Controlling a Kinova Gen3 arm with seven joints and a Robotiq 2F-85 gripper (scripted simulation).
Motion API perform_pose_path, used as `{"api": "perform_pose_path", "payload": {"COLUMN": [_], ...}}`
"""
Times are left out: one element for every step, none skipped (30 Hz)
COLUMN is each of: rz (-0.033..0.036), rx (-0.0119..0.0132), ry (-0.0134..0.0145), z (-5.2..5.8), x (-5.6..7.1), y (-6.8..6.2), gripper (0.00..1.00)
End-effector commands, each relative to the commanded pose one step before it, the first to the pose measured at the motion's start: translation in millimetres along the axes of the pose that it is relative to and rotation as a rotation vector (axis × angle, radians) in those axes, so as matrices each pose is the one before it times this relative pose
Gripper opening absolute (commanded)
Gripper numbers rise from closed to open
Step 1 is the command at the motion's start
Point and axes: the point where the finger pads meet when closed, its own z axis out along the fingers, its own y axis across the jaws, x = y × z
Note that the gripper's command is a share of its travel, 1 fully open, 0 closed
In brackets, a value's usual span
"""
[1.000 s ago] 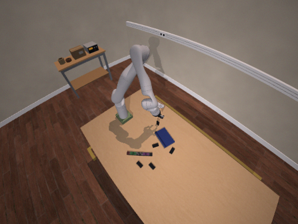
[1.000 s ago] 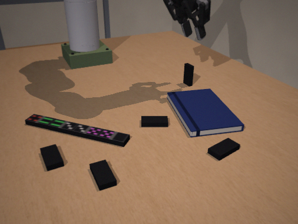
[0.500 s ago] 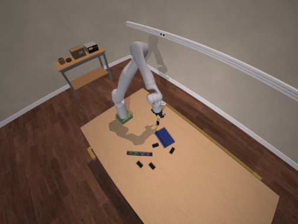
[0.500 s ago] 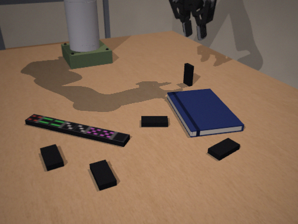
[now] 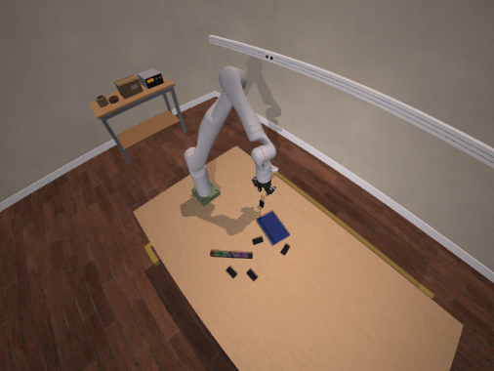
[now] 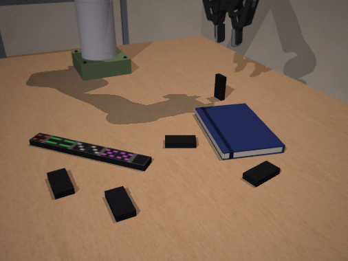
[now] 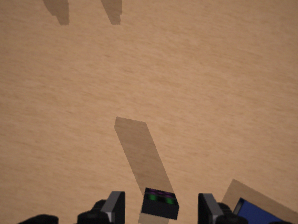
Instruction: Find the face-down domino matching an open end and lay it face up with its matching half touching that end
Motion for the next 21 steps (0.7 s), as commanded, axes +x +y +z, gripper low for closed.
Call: {"api": "perform_pose_path", "payload": {"rz": [-0.00447, -0.00111, -0.00107, -0.00103, -0.00099, -0.00095, -0.00091, -0.00102, -0.00119, -0.00113, -0.00107, 0.0, 0.0, -0.00101, -0.00095, -0.0009, -0.00085, -0.0008, -0.00075, -0.0007, -0.00065], "rx": [0.00531, 0.00054, 0.00037, 0.00021, 0.00006, -0.00007, -0.00019, 0.0005, 0.00152, 0.00136, 0.00122, 0.0, 0.0, 0.00109, 0.00097, 0.00086, 0.00075, 0.00066, 0.00057, 0.00049, 0.00042], "ry": [-0.03884, -0.00951, -0.00929, -0.00905, -0.00881, -0.00856, -0.00831, -0.00833, -0.00849, -0.00823, -0.00796, 0.0, 0.0, -0.00769, -0.00741, -0.00712, -0.00684, -0.00654, -0.00625, -0.00595, -0.00565], "z": [0.06, -0.02, -0.05, -0.09, -0.11, -0.14, -0.16, -0.02, 0.2, 0.17, 0.14, 0.0, 0.0, 0.12, 0.09, 0.07, 0.05, 0.04, 0.02, 0.01, 0.0], "x": [1.31, 0.19, 0.19, 0.19, 0.19, 0.19, 0.18, 0.18, 0.18, 0.17, 0.16, 0.0, 0.0, 0.15, 0.15, 0.14, 0.13, 0.13, 0.12, 0.11, 0.11], "y": [0.05, 0.05, 0.07, 0.08, 0.09, 0.1, 0.11, 0.06, -0.03, -0.03, -0.02, 0.0, 0.0, -0.01, 0.0, 0.0, 0.01, 0.01, 0.02, 0.02, 0.02], "gripper": [0.49, 0.49, 0.49, 0.49, 0.49, 0.49, 0.49, 0.49, 0.49, 0.49, 0.49, 0.49, 0.49, 0.49, 0.49, 0.49, 0.49, 0.49, 0.49, 0.49, 0.49]}}
